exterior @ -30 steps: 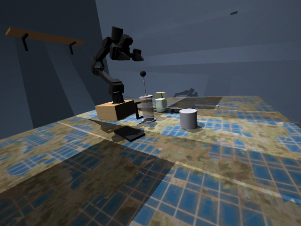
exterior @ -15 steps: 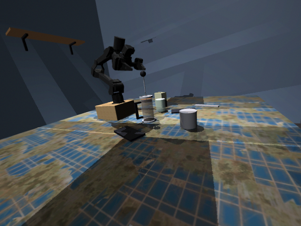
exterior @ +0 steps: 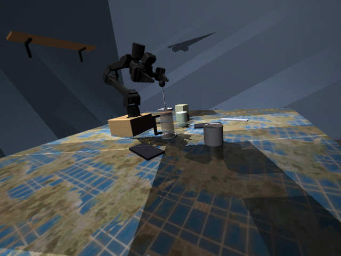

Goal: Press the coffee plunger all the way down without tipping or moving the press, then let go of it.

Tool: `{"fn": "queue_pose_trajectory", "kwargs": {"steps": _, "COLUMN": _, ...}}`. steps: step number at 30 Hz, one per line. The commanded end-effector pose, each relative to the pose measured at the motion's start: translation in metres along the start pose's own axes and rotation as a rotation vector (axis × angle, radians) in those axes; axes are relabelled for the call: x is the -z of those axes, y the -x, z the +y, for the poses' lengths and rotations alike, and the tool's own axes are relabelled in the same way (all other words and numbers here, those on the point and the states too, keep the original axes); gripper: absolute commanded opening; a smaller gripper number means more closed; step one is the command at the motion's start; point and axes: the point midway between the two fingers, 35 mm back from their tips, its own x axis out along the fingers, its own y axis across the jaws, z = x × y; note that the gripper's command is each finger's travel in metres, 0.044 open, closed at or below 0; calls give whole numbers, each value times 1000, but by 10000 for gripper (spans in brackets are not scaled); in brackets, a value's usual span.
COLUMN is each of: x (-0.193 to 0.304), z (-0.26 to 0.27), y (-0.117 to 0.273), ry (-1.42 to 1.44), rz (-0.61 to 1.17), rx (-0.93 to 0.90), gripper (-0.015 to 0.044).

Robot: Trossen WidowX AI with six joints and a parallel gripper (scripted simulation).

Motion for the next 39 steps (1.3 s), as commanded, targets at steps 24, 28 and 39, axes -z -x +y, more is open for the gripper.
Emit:
{"fn": "queue_pose_trajectory", "kwargs": {"steps": 24, "x": 3, "z": 0, "y": -11, "ry": -5, "rz": 8, "rx": 3, "gripper": 119}}
{"fn": "queue_pose_trajectory", "kwargs": {"steps": 28, "x": 4, "z": 0, "y": -12, "ry": -5, "rz": 8, "rx": 3, "gripper": 119}}
{"fn": "queue_pose_trajectory", "kwargs": {"steps": 39, "x": 16, "z": 0, "y": -22, "ry": -5, "rz": 7, "rx": 3, "gripper": 119}}
